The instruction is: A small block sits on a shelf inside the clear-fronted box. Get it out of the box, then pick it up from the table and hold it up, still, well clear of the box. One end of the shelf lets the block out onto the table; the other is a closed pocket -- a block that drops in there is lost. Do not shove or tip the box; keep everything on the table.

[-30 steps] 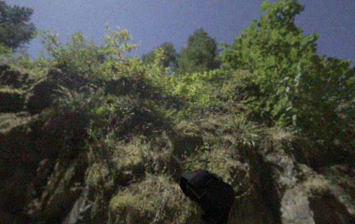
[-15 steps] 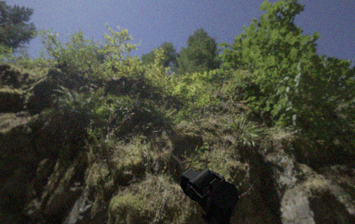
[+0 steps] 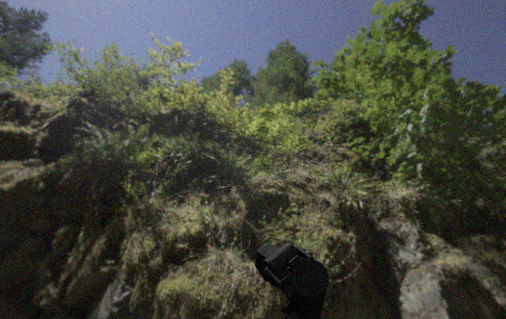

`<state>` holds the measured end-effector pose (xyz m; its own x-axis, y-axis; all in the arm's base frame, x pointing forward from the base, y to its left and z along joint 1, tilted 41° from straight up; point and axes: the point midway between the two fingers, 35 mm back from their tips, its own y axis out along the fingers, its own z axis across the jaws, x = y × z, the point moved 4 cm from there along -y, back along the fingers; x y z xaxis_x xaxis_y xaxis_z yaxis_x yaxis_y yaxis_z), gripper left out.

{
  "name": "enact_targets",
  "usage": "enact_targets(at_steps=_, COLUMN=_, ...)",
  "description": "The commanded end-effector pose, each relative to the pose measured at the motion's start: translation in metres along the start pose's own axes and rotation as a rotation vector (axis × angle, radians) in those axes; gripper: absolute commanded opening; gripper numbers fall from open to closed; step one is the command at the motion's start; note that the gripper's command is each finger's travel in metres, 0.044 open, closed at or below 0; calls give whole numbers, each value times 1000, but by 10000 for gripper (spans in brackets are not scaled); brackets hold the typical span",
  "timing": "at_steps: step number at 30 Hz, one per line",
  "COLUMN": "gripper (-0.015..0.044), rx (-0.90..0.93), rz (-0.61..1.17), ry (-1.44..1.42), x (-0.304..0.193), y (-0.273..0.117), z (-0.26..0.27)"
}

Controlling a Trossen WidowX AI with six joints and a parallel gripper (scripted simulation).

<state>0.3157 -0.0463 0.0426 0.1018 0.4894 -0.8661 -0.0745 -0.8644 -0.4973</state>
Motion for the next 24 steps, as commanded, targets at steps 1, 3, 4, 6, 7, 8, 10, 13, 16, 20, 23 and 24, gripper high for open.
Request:
enact_targets(at_steps=1, gripper=400, rx=2, rz=3, ry=2, x=-6, y=3, z=0)
enact_targets(at_steps=3, gripper=400, rx=2, rz=3, ry=2, x=-8, y=4, z=0)
enact_targets(at_steps=4, gripper=400, rx=2, rz=3, ry=2, x=-9, y=4, z=0)
enact_targets(at_steps=6, gripper=400, rx=2, rz=4, ry=2, x=-11, y=5, z=0)
enact_targets(at_steps=7, gripper=400, rx=2, rz=4, ry=2, x=-12, y=5, z=0)
enact_targets(at_steps=8, gripper=400, rx=2, rz=4, ry=2, x=-13, y=5, z=0)
enact_targets(at_steps=10, gripper=400, rx=2, rz=4, ry=2, x=-15, y=6, z=0)
enact_targets(at_steps=13, gripper=400, rx=2, rz=4, ry=1, x=-18, y=7, z=0)
enact_targets(at_steps=16, gripper=400, rx=2, rz=4, ry=1, x=-21, y=8, z=0)
enact_targets(at_steps=20, gripper=400, rx=2, rz=4, ry=1, x=-24, y=9, z=0)
enact_targets(at_steps=23, gripper=400, rx=2, rz=4, ry=1, x=-27, y=10, z=0)
enact_targets(at_steps=24, gripper=400, rx=2, rz=4, ry=1, x=-28, y=11, z=0)
